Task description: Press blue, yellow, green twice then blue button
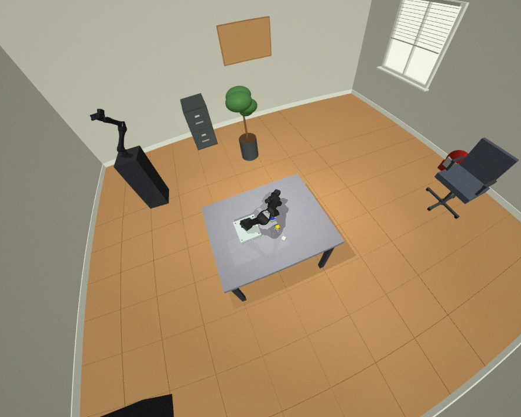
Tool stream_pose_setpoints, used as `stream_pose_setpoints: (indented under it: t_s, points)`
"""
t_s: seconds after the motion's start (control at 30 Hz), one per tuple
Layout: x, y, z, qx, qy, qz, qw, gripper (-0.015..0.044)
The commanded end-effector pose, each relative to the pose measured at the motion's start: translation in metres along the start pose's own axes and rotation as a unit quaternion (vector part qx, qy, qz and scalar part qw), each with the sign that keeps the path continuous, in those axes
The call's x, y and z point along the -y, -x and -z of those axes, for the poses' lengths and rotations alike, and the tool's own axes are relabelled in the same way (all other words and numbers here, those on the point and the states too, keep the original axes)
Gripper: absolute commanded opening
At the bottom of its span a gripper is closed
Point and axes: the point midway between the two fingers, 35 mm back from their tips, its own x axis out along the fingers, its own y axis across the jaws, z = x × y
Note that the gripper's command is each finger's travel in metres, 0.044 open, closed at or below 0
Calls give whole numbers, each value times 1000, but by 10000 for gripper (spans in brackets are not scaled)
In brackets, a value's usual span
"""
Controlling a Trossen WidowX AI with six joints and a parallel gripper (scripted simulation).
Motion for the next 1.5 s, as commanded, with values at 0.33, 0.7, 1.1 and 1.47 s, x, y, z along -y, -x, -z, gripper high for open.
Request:
stream_pose_setpoints:
  t_s: [0.33, 0.7, 1.1, 1.47]
  points:
    - [109, 8, -5, -6, -1, 3, 1000, 20]
    - [110, -54, -4, -6, -1, 5, 1000, 20]
    - [110, -70, -4, -6, -1, 5, 1000, 20]
    - [110, -86, -3, -6, -1, 5, 1000, 20]
